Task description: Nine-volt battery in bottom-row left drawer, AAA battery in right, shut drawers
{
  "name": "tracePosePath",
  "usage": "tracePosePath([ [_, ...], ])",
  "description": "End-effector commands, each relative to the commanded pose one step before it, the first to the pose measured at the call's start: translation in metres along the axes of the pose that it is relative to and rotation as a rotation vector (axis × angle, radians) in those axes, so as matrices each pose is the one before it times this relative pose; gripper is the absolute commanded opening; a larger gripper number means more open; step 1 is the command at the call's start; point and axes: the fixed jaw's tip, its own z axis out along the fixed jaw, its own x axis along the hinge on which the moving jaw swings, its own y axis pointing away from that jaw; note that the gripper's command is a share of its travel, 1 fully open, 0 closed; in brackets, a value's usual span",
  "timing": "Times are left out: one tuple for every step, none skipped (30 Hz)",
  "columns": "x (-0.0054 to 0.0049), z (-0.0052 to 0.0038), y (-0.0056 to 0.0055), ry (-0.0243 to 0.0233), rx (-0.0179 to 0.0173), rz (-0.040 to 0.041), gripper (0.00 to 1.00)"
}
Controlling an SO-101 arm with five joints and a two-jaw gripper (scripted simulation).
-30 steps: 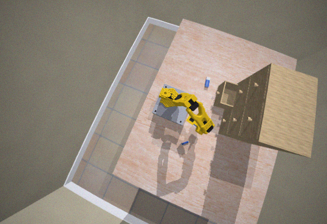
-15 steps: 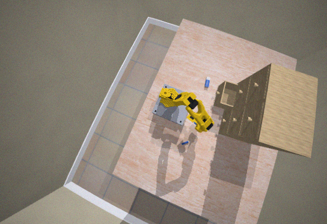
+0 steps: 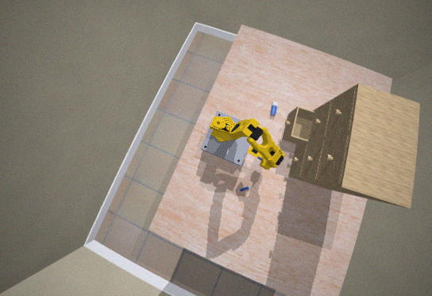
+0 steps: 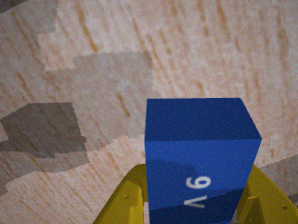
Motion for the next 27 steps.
tracePosePath([
  [-0.00228,-0.003912,-0.02126,0.02749,-0.00079,-0.10406,0.0],
  [-0.00132,0.000008,-0.00492,0.00001,0.00002,-0.02643,0.0],
  [-0.00133,0.00002,-0.00488,-0.00001,0.00002,-0.02643,0.0],
  [-0.00134,0.00003,-0.00484,0.00001,0.00002,-0.02643,0.0],
  [-0.00135,0.000043,-0.0048,-0.00001,0.00002,-0.02643,0.0],
  [-0.00135,0.000053,-0.00475,0.00001,0.00002,-0.02643,0.0],
  [-0.00136,0.000066,-0.00471,-0.00001,0.00002,-0.02643,0.0],
  [-0.00137,0.000076,-0.00467,0.00001,0.00002,-0.02643,0.0],
  [0.0,0.0,0.0,0.0,0.0,0.0,0.0],
  [0.0,0.0,0.0,0.0,0.0,0.0,0.0],
  [-0.00025,0.000016,-0.00086,-0.00001,0.0,-0.0049,0.0],
  [0.0,-0.000001,0.0,0.00001,0.0,0.0,0.0],
  [0.0,0.000001,0.0,-0.00001,0.0,0.0,0.0],
  [0.0,-0.000001,0.0,0.00001,0.0,0.0,0.0],
  [0.0,0.000001,0.0,-0.00001,0.0,0.0,0.0],
  [0.0,-0.000001,0.0,0.00001,0.0,0.0,0.0],
  [0.0,0.000001,0.0,-0.00001,0.0,0.0,0.0],
  [0.0,-0.000001,0.0,0.00001,0.0,0.0,0.0],
  [0.0,0.000001,0.0,-0.00001,0.0,0.0,0.0],
  [0.0,-0.000001,0.0,0.00001,0.0,0.0,0.0],
  [0.0,0.000001,0.0,-0.00001,0.0,0.0,0.0],
  [0.0,-0.000001,0.0,0.00001,0.0,0.0,0.0],
  [0.0,0.000001,0.0,-0.00001,0.0,0.0,0.0],
  [0.0,-0.000001,0.0,0.00001,0.0,0.0,0.0],
  [0.0,0.000001,0.0,-0.00001,0.0,0.0,0.0],
  [0.0,0.0,0.0,0.0,0.0,0.0,0.0],
  [0.0,0.0,0.0,0.0,0.0,0.0,0.0],
])
